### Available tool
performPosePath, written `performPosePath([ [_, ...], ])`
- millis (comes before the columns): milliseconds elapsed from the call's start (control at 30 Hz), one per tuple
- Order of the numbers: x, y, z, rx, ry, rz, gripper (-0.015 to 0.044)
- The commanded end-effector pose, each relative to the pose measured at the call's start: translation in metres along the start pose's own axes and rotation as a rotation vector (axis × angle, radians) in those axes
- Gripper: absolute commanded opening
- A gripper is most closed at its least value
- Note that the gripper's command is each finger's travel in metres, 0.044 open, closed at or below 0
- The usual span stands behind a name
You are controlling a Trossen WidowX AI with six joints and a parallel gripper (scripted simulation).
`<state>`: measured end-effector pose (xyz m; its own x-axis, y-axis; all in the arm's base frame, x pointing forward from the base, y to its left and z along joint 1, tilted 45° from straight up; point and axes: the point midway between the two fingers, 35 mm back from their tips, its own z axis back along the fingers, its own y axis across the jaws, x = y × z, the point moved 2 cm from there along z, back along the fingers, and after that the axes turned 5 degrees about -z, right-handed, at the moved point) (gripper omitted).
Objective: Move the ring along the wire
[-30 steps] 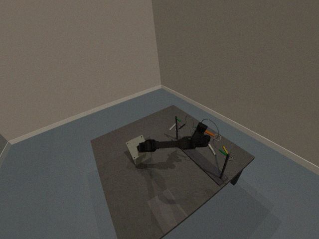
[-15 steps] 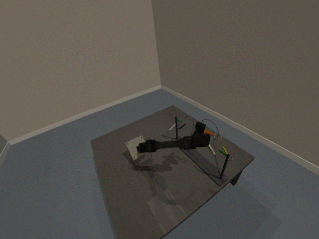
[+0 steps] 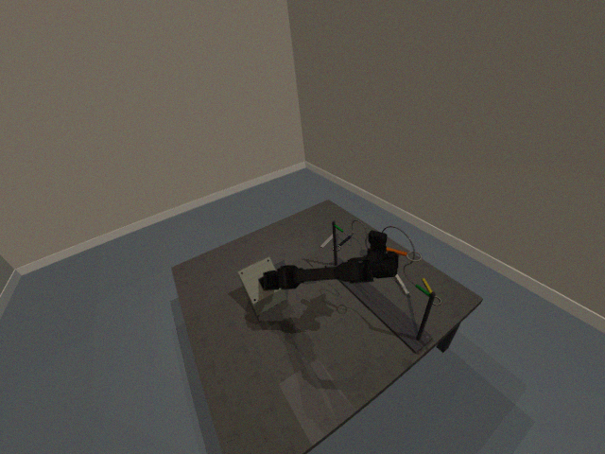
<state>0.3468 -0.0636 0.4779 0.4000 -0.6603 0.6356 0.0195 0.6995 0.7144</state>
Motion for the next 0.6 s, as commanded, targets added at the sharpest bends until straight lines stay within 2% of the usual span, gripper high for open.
performPosePath([
  [0, 0.0006, -0.0028, -0.0013, -0.028, -0.001, 0.051, -0.0150],
  [567, 0.0020, -0.0089, -0.0011, -0.125, -0.013, 0.243, -0.0150],
])
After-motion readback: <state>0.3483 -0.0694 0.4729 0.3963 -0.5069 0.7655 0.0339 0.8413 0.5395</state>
